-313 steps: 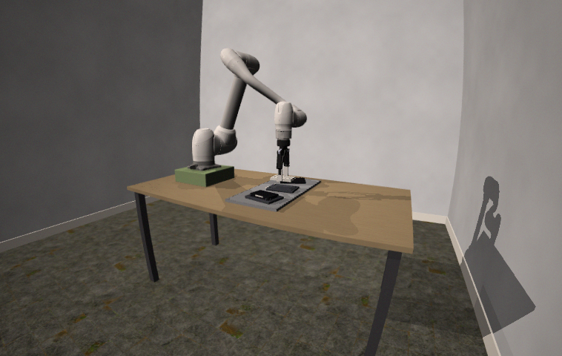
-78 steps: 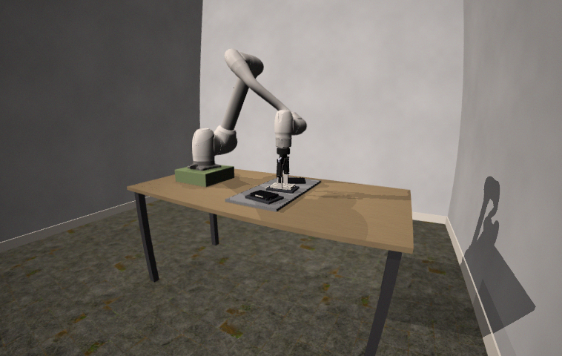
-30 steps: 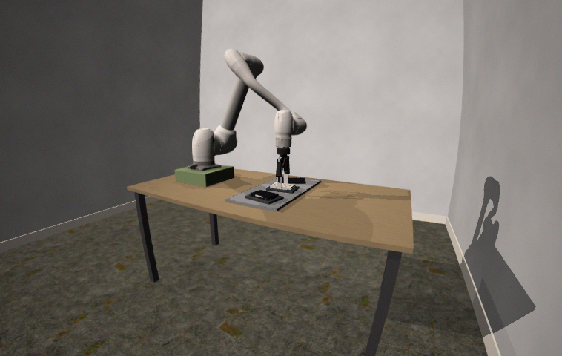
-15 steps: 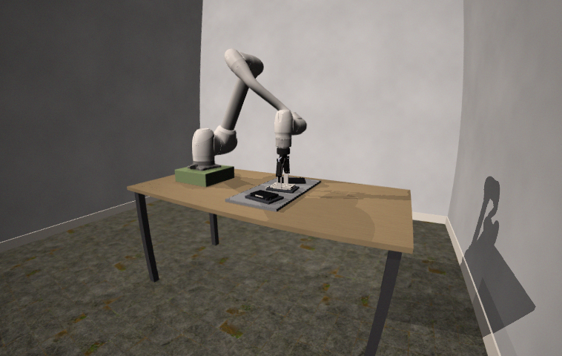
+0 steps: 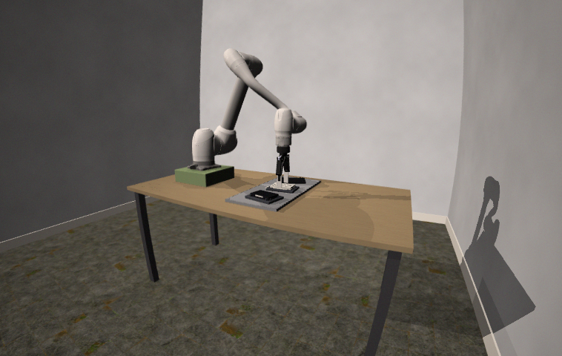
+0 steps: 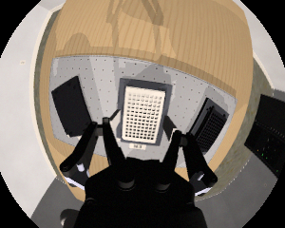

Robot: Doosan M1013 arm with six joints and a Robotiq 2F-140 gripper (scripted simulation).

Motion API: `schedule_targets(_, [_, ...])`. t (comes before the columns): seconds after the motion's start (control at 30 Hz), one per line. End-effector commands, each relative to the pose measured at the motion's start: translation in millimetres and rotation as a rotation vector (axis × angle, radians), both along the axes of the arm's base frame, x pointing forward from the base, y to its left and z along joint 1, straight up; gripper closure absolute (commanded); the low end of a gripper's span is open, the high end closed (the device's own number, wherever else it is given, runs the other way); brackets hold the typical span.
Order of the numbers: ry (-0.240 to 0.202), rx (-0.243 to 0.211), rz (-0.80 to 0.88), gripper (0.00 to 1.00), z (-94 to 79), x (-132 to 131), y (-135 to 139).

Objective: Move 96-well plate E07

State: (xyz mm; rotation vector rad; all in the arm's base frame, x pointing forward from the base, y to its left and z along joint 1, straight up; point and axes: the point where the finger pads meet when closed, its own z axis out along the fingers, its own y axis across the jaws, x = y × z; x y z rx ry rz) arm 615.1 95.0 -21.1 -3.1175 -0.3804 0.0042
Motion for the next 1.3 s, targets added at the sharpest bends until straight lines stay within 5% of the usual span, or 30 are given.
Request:
schedule_targets(0.0, [0.000, 0.000, 0.000, 0.34, 0.4, 0, 0])
schedule_targets(1.27, [0.000, 0.000, 0.000, 0.34, 37.2, 0, 0])
